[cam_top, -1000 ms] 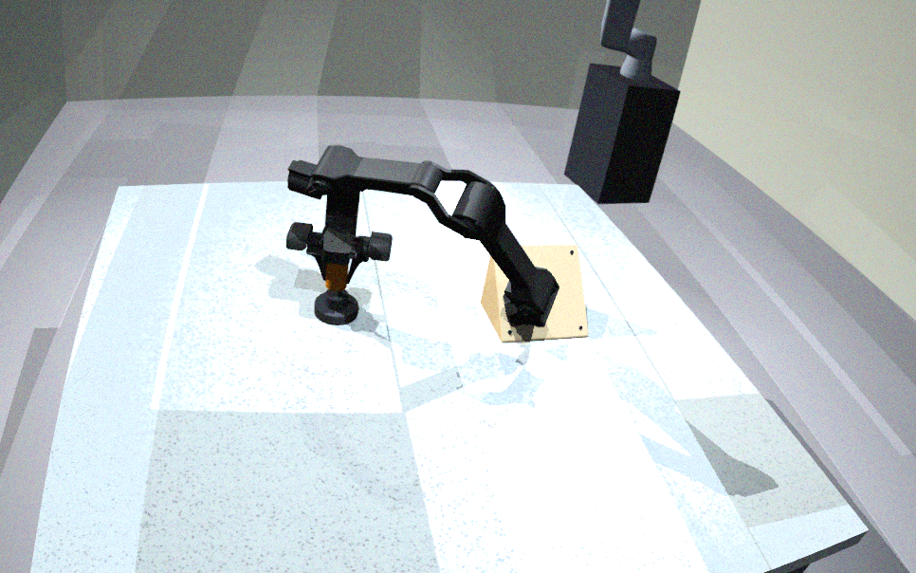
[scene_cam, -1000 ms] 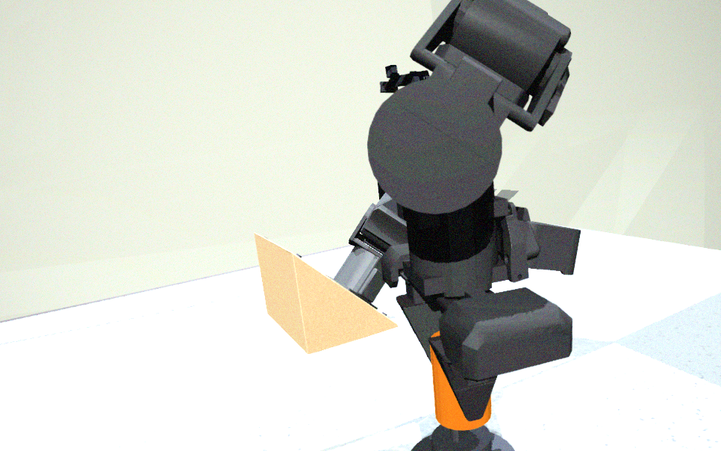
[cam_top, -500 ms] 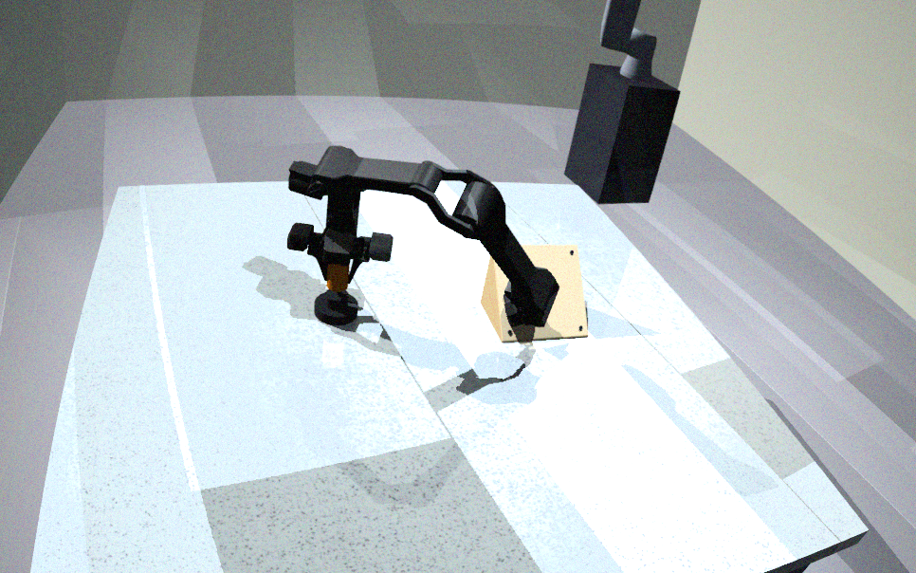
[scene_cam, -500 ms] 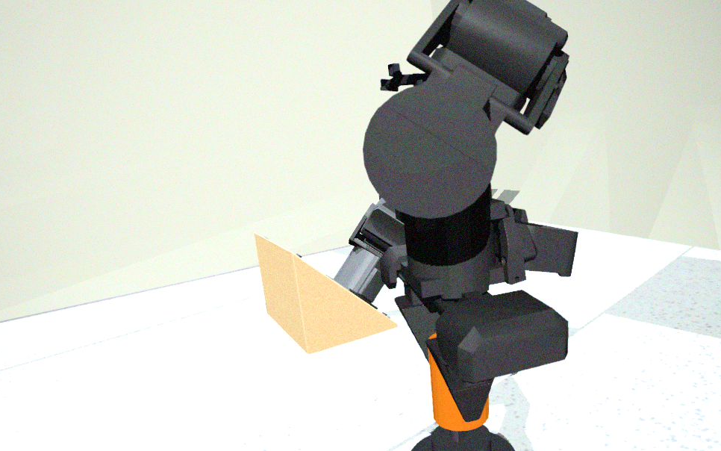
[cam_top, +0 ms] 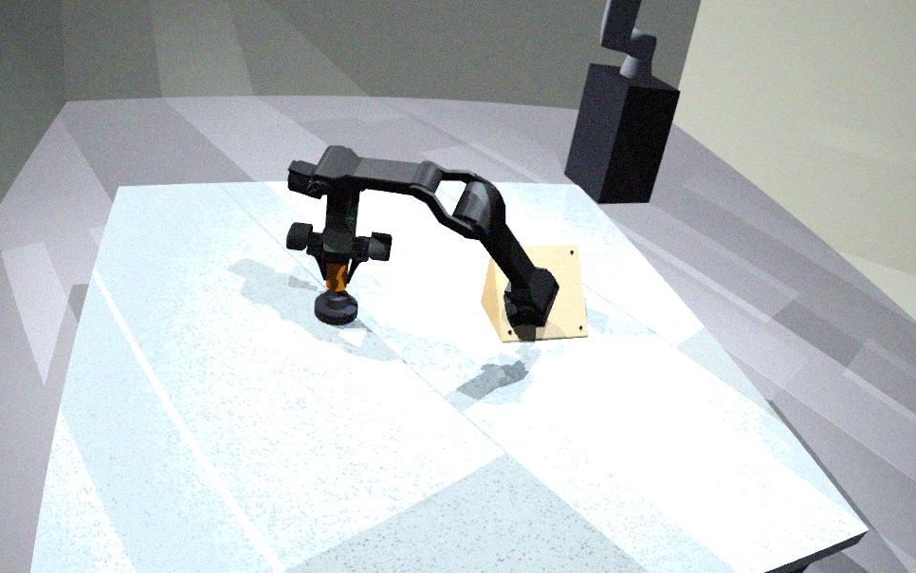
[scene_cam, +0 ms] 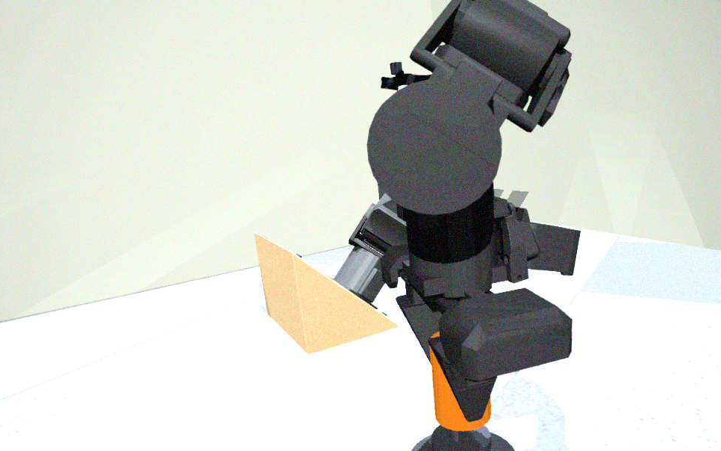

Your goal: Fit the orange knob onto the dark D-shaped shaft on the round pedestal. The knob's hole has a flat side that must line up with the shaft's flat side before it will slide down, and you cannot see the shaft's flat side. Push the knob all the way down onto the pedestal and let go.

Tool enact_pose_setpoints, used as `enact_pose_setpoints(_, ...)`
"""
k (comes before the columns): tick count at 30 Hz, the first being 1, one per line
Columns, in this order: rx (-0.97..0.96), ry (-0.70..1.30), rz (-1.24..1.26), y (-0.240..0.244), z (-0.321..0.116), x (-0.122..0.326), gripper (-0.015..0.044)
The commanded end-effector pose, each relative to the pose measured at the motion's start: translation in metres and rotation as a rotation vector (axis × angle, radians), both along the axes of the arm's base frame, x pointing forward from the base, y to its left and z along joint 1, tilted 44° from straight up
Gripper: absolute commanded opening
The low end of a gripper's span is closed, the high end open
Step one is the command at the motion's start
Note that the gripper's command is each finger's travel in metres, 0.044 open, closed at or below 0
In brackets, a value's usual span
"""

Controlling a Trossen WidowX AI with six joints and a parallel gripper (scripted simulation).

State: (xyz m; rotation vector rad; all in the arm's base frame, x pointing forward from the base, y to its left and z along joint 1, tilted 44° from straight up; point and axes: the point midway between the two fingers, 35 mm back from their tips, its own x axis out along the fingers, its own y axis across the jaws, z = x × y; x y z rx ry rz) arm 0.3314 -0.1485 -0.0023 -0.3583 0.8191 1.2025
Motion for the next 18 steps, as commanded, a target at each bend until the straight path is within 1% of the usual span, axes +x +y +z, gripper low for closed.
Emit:
enact_pose_setpoints(1,-0.001,-0.001,0.001,0.0007,-0.0017,-0.0013,0.0000)
enact_pose_setpoints(18,0.000,-0.001,0.001,0.0029,-0.0018,-0.0001,0.0000)
